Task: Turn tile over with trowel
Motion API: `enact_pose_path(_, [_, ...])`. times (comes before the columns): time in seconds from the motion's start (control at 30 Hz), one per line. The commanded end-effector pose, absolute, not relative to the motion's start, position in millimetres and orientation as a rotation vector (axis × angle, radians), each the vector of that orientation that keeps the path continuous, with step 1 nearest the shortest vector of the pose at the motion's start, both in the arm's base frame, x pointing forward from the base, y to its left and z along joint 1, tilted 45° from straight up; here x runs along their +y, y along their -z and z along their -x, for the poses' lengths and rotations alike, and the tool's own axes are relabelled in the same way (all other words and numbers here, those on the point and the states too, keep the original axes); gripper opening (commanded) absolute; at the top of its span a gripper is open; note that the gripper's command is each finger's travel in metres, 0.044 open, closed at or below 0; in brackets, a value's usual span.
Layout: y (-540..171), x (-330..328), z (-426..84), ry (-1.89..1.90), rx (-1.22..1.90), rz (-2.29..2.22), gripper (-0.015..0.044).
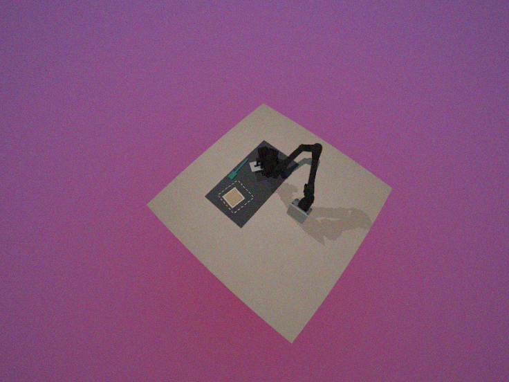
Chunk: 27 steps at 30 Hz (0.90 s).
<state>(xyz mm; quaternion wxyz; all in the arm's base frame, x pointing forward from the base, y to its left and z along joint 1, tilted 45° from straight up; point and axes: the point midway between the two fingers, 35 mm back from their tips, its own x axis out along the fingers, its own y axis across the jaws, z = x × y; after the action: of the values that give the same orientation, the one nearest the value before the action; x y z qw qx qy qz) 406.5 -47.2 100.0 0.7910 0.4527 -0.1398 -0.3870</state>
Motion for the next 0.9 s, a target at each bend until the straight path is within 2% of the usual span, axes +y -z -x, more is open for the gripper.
enact_pose_path(0.0, [-112.4, -66.7, -409.4, 0.864, -0.412, -1.005, 0.0000])
enact_pose_path(0.37, [-143.6, -132.9, -397.1, 0.970, -0.757, -1.088, 0.0000])
enact_pose_path(0.87, [-131.2, -147.0, -398.2, 0.971, -0.763, -1.088, 0.0000])
